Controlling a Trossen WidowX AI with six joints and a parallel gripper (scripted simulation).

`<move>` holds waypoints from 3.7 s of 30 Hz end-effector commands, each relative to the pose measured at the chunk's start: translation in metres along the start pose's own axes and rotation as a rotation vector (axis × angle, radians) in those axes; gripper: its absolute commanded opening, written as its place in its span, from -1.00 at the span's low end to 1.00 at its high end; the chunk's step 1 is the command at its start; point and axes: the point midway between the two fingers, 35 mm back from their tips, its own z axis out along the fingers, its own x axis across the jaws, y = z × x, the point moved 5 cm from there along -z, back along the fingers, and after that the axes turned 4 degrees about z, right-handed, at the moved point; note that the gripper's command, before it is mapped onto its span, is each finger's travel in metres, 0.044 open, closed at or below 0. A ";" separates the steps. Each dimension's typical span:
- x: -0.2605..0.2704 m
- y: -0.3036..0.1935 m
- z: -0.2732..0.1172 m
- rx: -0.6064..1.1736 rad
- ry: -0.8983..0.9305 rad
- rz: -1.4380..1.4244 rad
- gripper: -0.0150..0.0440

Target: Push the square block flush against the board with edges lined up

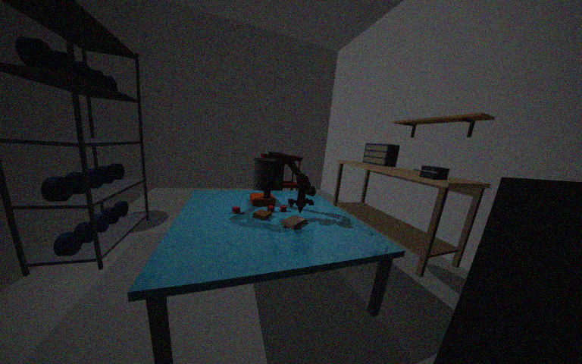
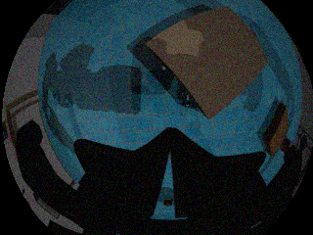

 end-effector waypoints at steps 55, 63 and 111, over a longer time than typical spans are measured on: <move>-0.036 0.038 0.034 -0.003 -0.012 0.770 -0.49; -0.043 0.048 0.034 -0.004 -0.013 0.772 -0.49; -0.029 0.040 0.035 -0.003 -0.012 0.779 -0.49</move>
